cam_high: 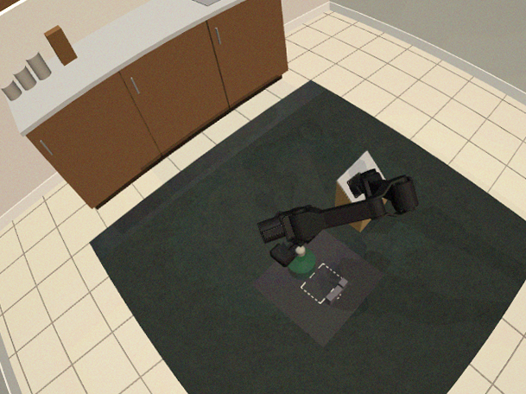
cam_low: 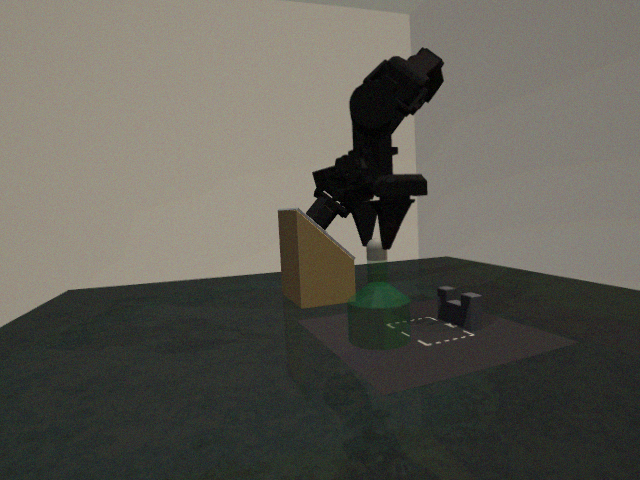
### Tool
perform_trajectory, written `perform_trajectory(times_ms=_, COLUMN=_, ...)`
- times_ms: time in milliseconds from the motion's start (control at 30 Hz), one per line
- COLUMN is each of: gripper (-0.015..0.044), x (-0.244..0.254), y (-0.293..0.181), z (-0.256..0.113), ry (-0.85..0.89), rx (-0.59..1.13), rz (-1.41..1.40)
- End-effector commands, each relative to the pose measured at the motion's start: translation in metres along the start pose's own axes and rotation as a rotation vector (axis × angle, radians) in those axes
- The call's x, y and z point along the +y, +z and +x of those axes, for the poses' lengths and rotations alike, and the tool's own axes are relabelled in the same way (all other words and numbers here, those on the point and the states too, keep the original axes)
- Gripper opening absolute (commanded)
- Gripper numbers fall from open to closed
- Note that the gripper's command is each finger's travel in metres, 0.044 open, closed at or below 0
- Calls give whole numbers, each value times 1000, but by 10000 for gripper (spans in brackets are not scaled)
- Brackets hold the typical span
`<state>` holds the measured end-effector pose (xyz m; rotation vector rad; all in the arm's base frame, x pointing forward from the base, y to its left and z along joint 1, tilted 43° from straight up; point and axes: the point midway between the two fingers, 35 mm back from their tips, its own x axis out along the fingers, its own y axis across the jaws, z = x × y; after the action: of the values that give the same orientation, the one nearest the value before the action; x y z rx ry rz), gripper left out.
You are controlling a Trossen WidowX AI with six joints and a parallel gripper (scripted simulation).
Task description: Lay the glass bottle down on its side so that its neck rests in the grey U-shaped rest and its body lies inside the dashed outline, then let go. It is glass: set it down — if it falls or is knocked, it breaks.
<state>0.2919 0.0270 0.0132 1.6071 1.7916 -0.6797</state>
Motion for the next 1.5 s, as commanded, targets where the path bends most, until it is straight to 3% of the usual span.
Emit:
perform_trajectory(times_ms=0, gripper=177, x=0, y=-1, z=0, ry=1, rx=4, rz=5)
perform_trajectory(times_ms=100, gripper=123, x=0, y=-1, z=0, ry=1, rx=4, rz=5)
perform_trajectory(times_ms=1467, gripper=123, x=0, y=-20, z=-5, ry=-5, rx=-24, rz=1)
